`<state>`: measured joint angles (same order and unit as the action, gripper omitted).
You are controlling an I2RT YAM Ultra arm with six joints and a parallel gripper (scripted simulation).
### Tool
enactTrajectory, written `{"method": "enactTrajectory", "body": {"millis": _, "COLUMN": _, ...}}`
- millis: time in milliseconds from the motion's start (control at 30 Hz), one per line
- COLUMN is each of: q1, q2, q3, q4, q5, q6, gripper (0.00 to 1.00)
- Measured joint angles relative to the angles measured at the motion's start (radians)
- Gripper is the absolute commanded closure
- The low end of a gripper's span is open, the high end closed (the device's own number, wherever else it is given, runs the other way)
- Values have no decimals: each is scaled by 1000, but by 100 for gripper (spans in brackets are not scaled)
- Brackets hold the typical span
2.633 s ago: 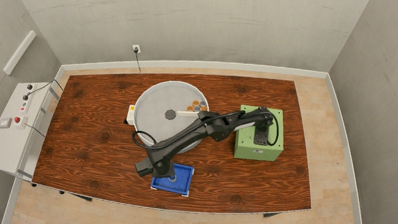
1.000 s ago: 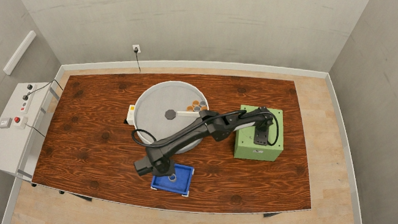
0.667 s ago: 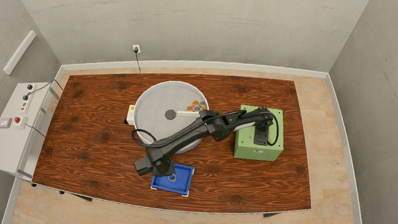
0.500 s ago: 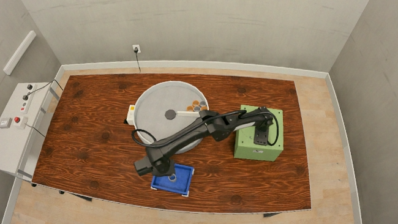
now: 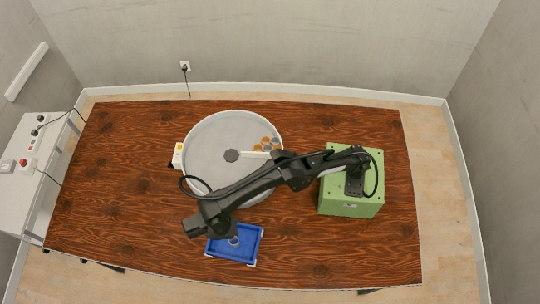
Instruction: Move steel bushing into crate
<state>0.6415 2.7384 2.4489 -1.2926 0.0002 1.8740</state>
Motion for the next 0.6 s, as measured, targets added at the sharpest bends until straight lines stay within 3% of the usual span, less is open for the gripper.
{"method": "enactTrajectory", "body": {"millis": 33, "q1": 0, "q2": 0, "q3": 0, "q4": 0, "q5": 0, "q6": 0, "gripper": 84}}
{"method": "enactTrajectory", "body": {"millis": 67, "q1": 0, "q2": 0, "q3": 0, "q4": 0, "q5": 0, "q6": 0, "gripper": 0}}
{"method": "enactTrajectory", "body": {"millis": 333, "q1": 0, "q2": -13, "q3": 23, "q4": -40, "q5": 0, "q6": 0, "gripper": 0}}
{"method": "enactTrajectory", "body": {"millis": 600, "q1": 0, "q2": -21, "q3": 135, "q4": -119, "q5": 0, "q6": 0, "gripper": 0}}
